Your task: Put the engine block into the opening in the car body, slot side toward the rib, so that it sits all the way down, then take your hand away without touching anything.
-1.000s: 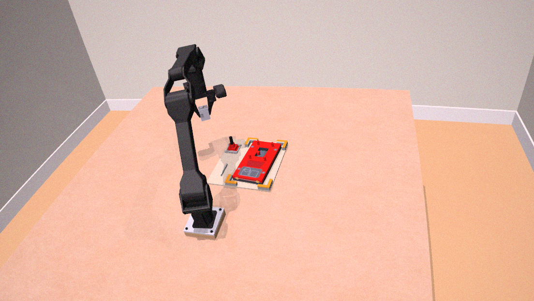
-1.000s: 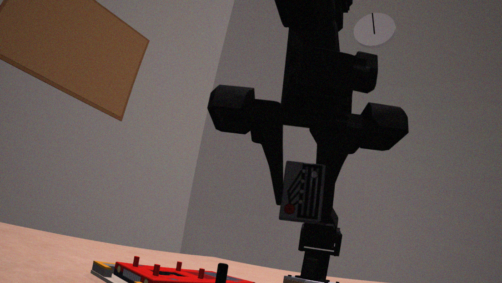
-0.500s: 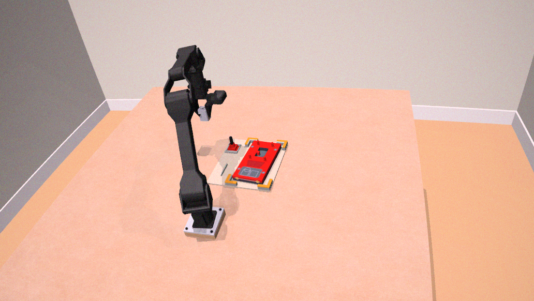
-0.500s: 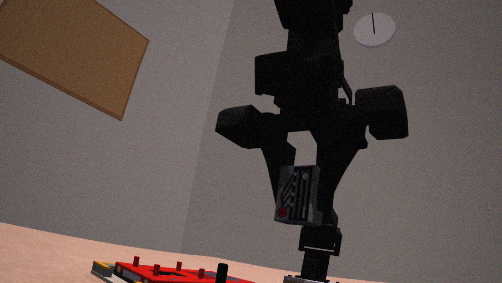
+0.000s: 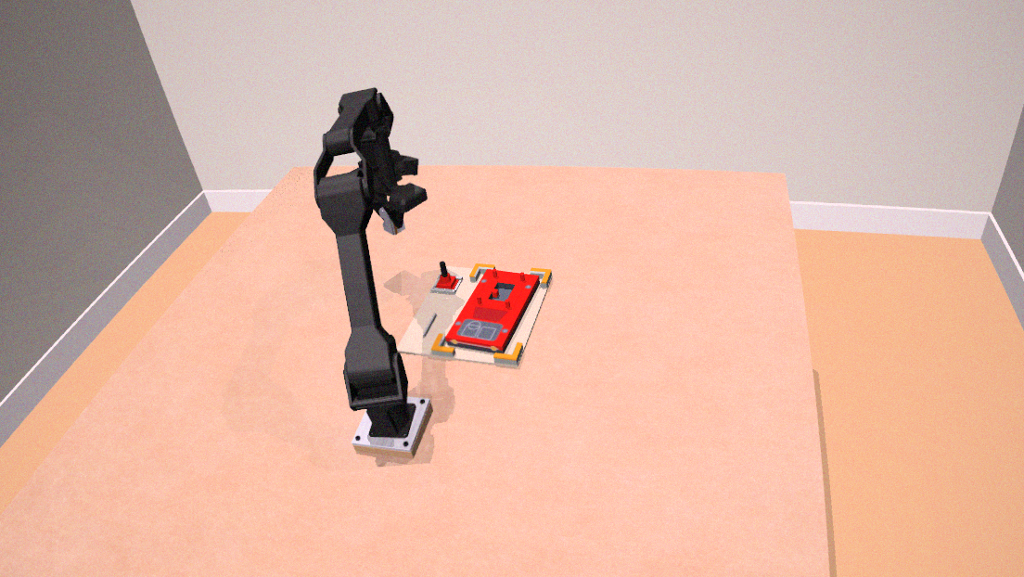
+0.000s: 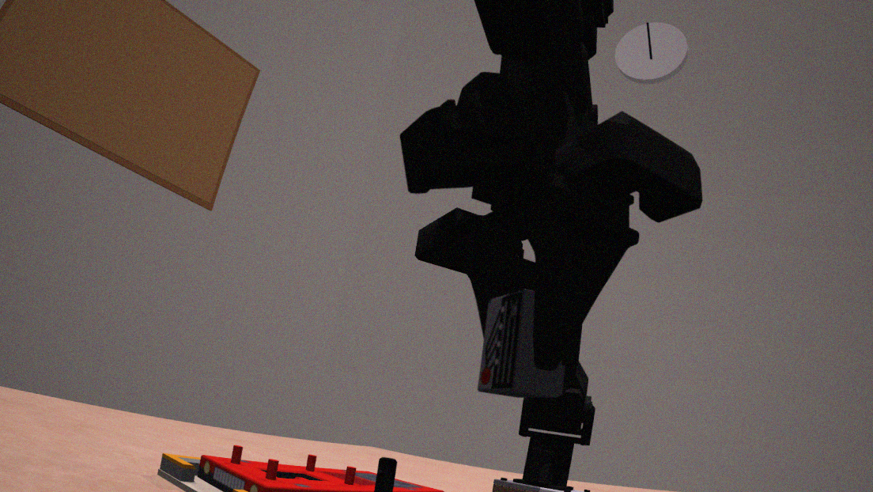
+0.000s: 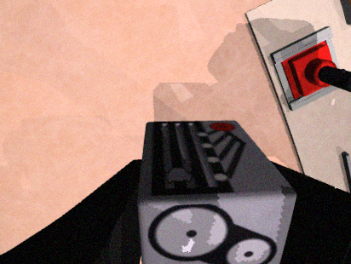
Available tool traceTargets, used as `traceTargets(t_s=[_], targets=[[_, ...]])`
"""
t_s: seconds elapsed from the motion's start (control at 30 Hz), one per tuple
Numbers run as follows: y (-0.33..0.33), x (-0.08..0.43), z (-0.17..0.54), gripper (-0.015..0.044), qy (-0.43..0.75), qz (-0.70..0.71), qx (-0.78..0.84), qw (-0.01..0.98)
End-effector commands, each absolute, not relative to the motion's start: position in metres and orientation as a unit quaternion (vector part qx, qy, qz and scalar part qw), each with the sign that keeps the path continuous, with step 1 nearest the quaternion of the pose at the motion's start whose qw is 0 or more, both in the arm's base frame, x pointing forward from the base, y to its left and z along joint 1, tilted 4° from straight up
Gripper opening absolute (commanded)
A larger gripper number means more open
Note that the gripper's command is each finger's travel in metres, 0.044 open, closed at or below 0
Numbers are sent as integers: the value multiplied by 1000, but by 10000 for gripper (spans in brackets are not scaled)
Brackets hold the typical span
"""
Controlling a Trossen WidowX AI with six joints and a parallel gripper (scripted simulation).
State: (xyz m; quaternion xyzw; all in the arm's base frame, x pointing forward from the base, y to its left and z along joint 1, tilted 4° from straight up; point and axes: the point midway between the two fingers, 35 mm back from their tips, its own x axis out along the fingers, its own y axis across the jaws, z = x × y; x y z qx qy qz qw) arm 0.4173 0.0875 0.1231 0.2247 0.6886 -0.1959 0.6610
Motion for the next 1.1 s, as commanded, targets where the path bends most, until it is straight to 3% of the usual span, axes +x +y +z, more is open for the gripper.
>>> traceTargets(t_s=[0.0, 0.43, 1.07], targets=[[87, 417, 122, 0, 675, -240, 265, 646], [88, 417, 110, 0, 633, -335, 355, 601], [90, 416, 73, 0, 632, -336, 357, 600]])
